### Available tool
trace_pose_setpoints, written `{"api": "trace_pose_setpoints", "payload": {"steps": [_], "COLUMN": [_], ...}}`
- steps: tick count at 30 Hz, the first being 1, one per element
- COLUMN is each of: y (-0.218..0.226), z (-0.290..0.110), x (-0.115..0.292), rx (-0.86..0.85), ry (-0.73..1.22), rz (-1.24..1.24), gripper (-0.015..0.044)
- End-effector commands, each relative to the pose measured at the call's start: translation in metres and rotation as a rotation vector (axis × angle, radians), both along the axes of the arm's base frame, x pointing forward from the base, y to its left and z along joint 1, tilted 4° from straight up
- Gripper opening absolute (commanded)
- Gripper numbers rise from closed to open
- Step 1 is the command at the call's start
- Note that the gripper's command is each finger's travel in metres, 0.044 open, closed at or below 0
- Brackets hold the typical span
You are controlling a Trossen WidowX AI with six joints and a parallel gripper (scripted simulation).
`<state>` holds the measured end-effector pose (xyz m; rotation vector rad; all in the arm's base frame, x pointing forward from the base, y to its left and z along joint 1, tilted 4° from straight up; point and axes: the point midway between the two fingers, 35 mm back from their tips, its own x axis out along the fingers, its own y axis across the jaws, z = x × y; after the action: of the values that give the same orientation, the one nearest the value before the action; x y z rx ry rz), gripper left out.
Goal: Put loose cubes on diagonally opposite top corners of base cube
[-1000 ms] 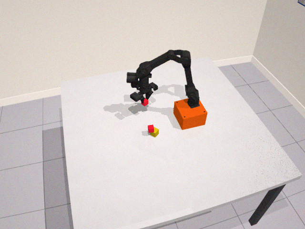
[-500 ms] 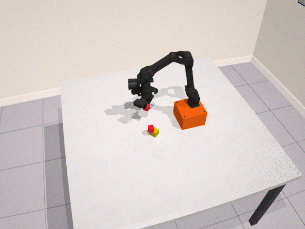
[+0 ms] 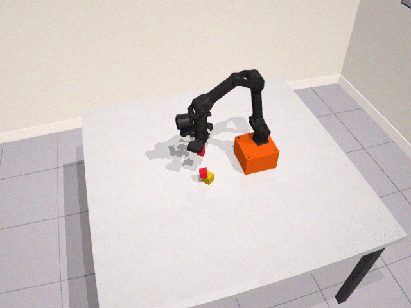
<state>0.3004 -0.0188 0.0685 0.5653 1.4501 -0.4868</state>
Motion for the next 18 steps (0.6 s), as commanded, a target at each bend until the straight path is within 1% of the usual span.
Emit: {"api": "trace_pose_setpoints", "payload": {"steps": [1, 18], "y": [0.011, 0.061], "z": [0.002, 0.001], "x": [-0.002, -0.015], "rx": [-0.010, -0.026], "ry": [-0.010, -0.019], "rz": [0.067, 0.347], "gripper": [0.0105, 0.0105]}}
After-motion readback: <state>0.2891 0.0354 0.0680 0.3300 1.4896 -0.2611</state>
